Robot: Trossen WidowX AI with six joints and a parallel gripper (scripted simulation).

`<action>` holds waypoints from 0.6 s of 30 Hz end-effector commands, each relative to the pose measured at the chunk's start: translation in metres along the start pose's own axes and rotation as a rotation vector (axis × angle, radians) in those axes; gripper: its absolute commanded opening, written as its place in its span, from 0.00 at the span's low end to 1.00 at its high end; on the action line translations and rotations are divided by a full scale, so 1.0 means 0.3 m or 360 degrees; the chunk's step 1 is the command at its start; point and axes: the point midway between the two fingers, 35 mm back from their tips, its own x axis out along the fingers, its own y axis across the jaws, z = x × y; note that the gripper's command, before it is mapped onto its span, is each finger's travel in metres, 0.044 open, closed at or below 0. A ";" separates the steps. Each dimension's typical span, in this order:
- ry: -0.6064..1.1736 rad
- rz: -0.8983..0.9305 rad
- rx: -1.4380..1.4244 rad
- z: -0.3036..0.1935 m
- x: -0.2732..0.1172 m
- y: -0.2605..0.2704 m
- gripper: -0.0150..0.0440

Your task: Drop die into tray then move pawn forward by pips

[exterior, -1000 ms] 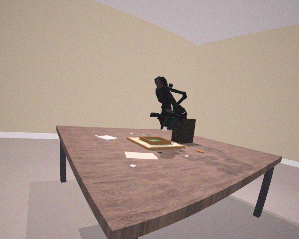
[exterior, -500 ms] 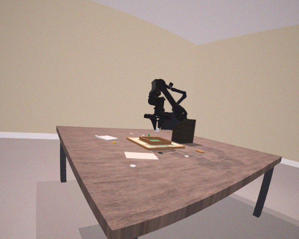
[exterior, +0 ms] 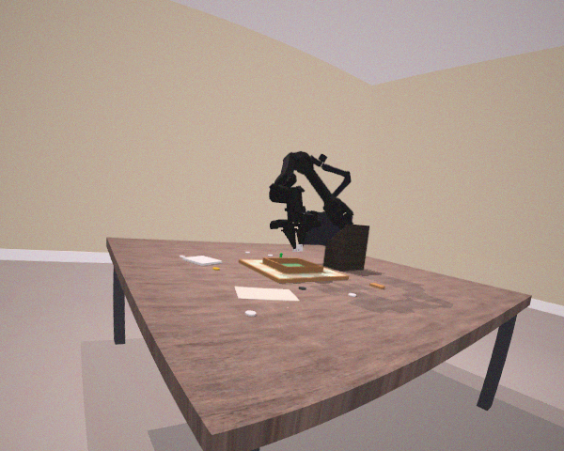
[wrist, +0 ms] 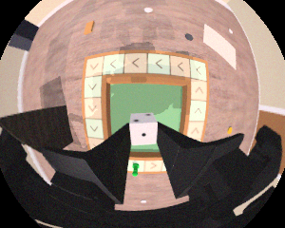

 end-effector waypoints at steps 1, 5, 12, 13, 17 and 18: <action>-0.0235 0.0052 -0.0020 0.004 0.017 0.019 0.25; -0.0442 0.0054 -0.0028 0.006 0.022 0.020 0.25; -0.0794 -0.0015 -0.0041 0.007 0.023 0.017 0.25; -0.0842 -0.0033 -0.0042 0.006 0.023 0.016 0.25; -0.0995 -0.0104 -0.0047 0.002 0.019 0.011 0.25; -0.1002 -0.0108 -0.0047 0.002 0.019 0.011 0.25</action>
